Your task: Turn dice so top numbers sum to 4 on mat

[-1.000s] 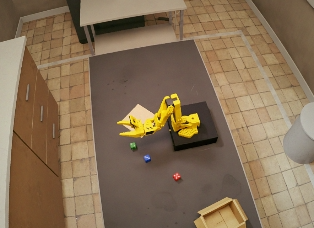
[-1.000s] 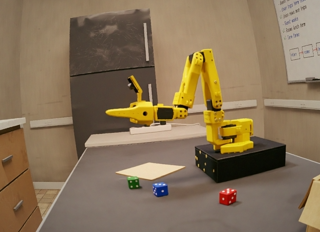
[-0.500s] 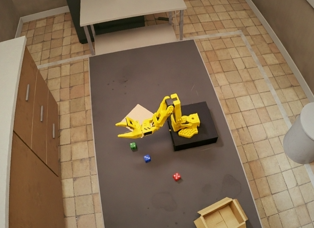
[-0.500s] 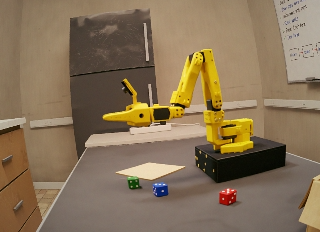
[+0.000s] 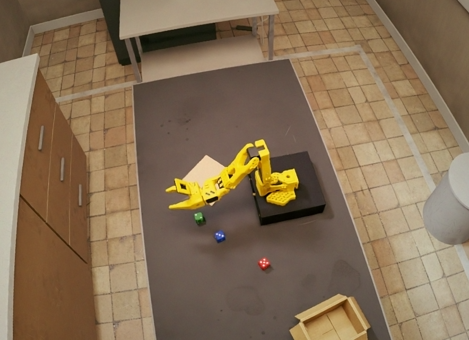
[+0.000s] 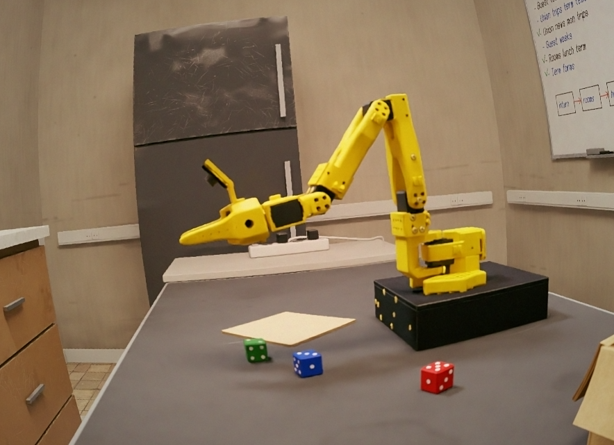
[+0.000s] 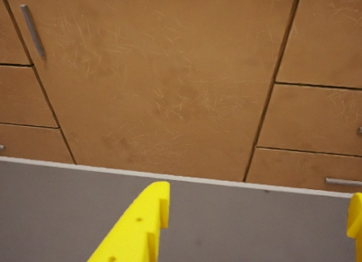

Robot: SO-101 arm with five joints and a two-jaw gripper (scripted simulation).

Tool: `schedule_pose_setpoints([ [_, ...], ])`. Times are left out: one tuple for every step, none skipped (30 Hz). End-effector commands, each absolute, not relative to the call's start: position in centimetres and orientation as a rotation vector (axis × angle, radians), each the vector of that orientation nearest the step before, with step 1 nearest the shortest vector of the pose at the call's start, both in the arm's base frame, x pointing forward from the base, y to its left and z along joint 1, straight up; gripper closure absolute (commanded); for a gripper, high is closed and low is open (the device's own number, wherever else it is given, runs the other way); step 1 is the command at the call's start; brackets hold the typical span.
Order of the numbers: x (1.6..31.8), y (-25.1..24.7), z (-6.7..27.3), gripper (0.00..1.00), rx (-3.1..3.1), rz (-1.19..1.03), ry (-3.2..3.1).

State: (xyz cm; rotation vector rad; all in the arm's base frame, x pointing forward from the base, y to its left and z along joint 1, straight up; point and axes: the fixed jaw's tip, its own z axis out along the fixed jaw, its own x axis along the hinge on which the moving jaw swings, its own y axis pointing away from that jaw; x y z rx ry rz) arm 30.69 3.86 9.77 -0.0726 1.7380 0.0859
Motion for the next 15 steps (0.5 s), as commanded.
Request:
schedule_pose_setpoints([
  [31.47, 4.21, 9.92, 0.69, -0.069, 0.1, 1.807],
  [31.62, 4.25, 9.82, 0.69, -0.07, 0.101, 1.83],
  [31.75, 4.3, 9.73, 0.69, -0.07, 0.101, 1.853],
  [31.87, 4.34, 9.64, 0.69, -0.071, 0.101, 1.877],
  [31.97, 4.38, 9.56, 0.69, -0.071, 0.102, 1.9],
  [32.06, 4.42, 9.49, 0.69, -0.072, 0.102, 1.924],
  [32.13, 4.46, 9.43, 0.69, -0.072, 0.102, 1.949],
  [32.19, 4.5, 9.38, 0.69, -0.073, 0.102, 1.973],
  [32.23, 4.53, 9.33, 0.69, -0.073, 0.102, 1.998],
  [32.25, 4.56, 9.3, 0.69, -0.073, 0.102, 2.022],
  [32.26, 4.6, 9.27, 0.69, -0.074, 0.102, 2.047],
  [32.26, 4.6, 9.27, 0.69, -0.074, 0.102, 2.047],
  [32.26, 4.6, 9.27, 0.69, -0.074, 0.102, 2.047],
  [32.24, 4.63, 9.25, 0.69, -0.074, 0.102, 2.072],
  [32.21, 4.65, 9.25, 0.69, -0.075, 0.102, 2.097],
])
